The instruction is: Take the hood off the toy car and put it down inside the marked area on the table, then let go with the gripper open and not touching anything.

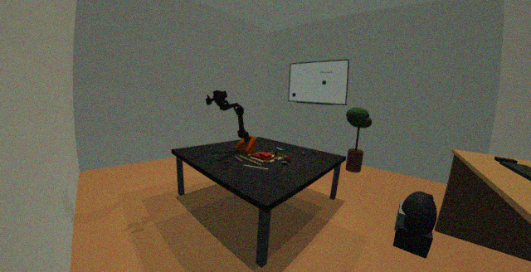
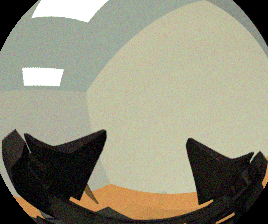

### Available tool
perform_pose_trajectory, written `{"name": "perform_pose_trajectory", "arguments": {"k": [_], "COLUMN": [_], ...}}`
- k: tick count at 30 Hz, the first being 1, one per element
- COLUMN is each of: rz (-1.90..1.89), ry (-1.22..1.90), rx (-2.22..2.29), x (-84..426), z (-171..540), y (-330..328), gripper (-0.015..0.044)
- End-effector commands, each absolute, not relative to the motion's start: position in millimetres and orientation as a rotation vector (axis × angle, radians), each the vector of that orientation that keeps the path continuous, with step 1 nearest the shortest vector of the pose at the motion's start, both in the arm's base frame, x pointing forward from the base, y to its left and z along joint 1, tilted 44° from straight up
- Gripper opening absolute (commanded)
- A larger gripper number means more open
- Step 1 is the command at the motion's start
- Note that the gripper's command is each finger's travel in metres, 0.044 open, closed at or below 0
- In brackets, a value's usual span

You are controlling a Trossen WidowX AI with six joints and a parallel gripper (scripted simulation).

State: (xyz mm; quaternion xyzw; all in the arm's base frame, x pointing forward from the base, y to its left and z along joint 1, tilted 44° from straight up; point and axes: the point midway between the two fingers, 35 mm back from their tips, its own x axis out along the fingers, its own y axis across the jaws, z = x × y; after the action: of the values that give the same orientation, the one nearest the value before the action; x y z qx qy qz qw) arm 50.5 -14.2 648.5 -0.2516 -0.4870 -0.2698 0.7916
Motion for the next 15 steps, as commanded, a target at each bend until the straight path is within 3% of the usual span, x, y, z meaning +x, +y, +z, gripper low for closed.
{"name": "perform_pose_trajectory", "arguments": {"k": [1, 15], "rz": [-0.614, -0.671], "ry": [-0.929, -0.470], "rx": [-0.350, 0.109], "x": [83, 216], "z": [631, 530], "y": [-75, -191], "gripper": [0.0440, 0.0440]}}
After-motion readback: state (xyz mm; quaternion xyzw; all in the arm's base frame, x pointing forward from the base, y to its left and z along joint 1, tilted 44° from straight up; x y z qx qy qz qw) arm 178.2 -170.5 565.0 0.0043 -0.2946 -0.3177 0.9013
